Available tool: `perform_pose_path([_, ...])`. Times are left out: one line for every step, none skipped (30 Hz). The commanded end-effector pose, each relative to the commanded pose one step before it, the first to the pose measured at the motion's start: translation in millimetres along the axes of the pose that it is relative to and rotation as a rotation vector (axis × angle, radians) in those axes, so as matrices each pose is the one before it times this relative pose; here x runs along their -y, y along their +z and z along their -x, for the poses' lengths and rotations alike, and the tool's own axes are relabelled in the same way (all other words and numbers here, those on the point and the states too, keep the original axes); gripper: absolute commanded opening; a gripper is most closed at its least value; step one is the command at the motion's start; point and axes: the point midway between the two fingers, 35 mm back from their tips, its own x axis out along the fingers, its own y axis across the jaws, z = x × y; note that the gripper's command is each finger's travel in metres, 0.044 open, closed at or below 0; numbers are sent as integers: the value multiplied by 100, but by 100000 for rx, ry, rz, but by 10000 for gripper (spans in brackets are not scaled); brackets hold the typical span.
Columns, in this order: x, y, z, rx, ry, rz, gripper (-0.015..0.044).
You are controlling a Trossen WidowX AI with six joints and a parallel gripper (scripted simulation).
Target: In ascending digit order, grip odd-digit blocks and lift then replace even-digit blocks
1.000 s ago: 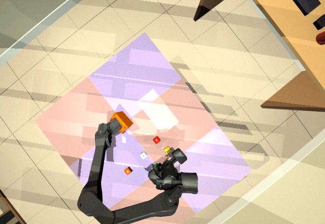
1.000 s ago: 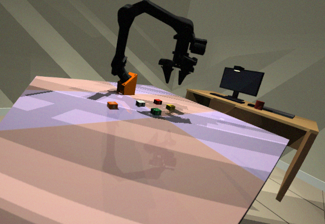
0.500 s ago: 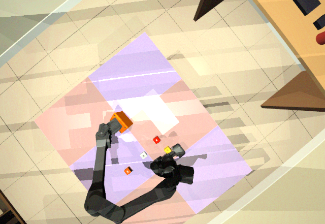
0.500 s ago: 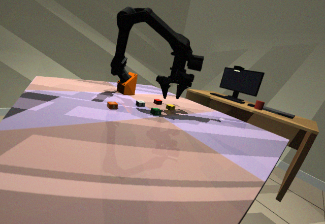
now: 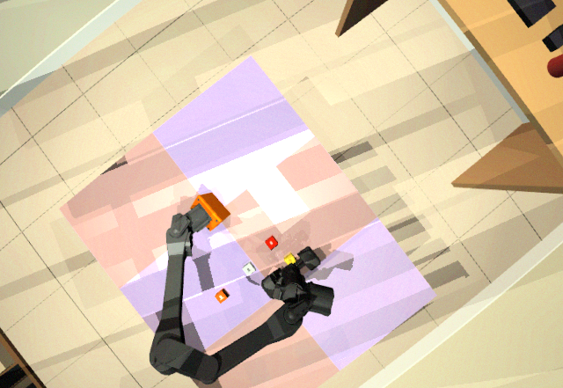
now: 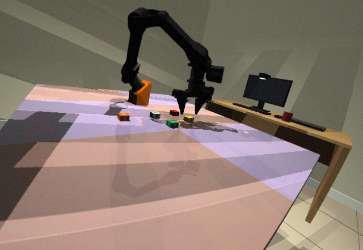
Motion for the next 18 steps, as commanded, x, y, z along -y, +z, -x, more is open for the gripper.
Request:
perform_pose_path([10, -237, -862, -132, -682, 924, 400])
perform_pose_path([4, -3, -158, 1, -11, -1, 400])
perform_pose_path([4, -4, -158, 1, -12, -1, 400])
perform_pose_path([5, -4, -158, 1, -13, -2, 400])
perform_pose_path([5, -5, -158, 0, -14, -2, 400])
perform_pose_path([6, -6, -157, 0, -15, -2, 400])
perform_pose_path([6, -7, -157, 0, -15, -2, 400])
perform_pose_path([6, -7, -157, 0, -16, -2, 400])
perform_pose_path([6, -6, -126, 0, -14, -2, 400])
perform_pose_path([3, -4, -75, 0, -8, -1, 400])
perform_pose_path([1, -1, -25, 0, -3, 0, 400])
perform_pose_path([0, 0, 0, 0, 0, 0, 374])
perform_pose_path([0, 0, 0, 0, 0, 0, 348])
perform_pose_path([0, 0, 0, 0, 0, 0, 321])
perform_pose_path([0, 0, 0, 0, 0, 0, 295])
perform_pose_path([0, 0, 0, 0, 0, 0, 269])
perform_pose_path([0, 0, 0, 0, 0, 0, 242])
perform_pose_path([0, 0, 0, 0, 0, 0, 216])
